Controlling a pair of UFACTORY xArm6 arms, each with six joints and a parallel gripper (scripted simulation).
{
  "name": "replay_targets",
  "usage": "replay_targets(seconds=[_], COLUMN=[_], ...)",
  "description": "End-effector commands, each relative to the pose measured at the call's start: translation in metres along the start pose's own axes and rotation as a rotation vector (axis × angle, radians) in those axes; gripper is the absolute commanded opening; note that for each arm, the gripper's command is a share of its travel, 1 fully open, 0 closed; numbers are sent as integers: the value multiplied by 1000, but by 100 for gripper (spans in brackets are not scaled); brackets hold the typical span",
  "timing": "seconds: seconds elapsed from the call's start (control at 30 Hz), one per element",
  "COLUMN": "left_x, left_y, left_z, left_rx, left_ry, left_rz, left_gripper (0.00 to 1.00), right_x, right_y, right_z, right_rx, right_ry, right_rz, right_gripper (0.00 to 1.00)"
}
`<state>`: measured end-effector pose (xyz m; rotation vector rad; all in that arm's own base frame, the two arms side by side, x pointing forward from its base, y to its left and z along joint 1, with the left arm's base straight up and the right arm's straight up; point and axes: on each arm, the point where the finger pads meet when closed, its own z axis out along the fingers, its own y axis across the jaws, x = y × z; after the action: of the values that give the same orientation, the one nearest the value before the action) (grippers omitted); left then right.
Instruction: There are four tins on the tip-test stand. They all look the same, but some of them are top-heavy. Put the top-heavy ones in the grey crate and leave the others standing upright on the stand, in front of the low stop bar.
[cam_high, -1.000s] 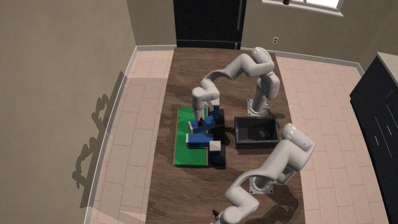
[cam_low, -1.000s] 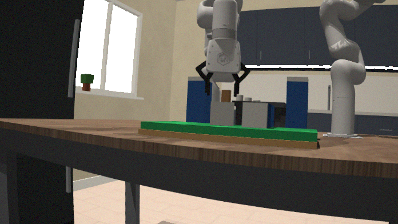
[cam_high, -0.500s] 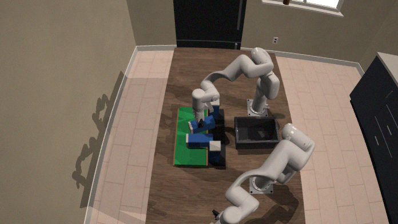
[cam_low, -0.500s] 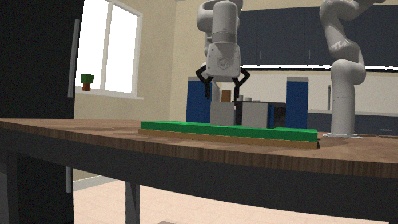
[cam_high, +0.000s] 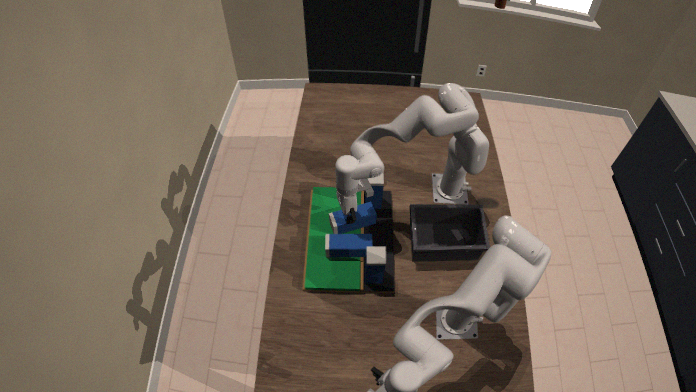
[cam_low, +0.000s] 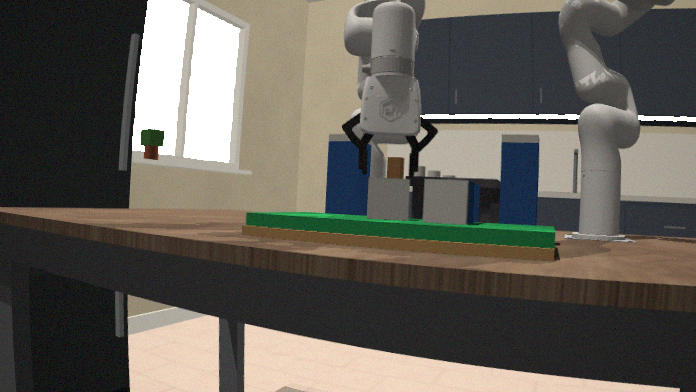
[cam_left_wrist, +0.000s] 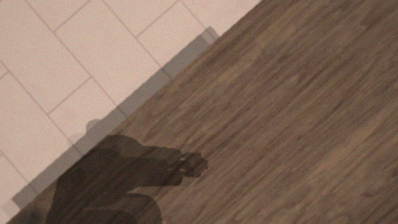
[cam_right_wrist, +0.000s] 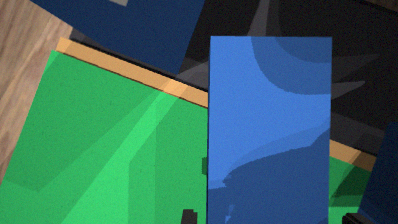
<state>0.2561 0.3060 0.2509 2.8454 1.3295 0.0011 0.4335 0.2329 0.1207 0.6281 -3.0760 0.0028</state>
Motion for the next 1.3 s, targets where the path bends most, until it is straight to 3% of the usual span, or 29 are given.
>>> replay_targets(seconds=[0.0, 0.83, 1.27], left_x=[1, 1, 1], left_y=[0, 0, 0], left_z=[-2, -2, -2], left_rx=[0, 0, 0], left_ry=[4, 4, 4], left_rz=[0, 0, 0], left_gripper=[100, 100, 100], right_x=[-2, -2, -2], right_y=[0, 0, 0], right_z=[2, 47, 48], right_rx=[0, 0, 0], right_ry=[-5, -5, -6], right_rz=[-1, 0, 0], right_gripper=[84, 84, 84])
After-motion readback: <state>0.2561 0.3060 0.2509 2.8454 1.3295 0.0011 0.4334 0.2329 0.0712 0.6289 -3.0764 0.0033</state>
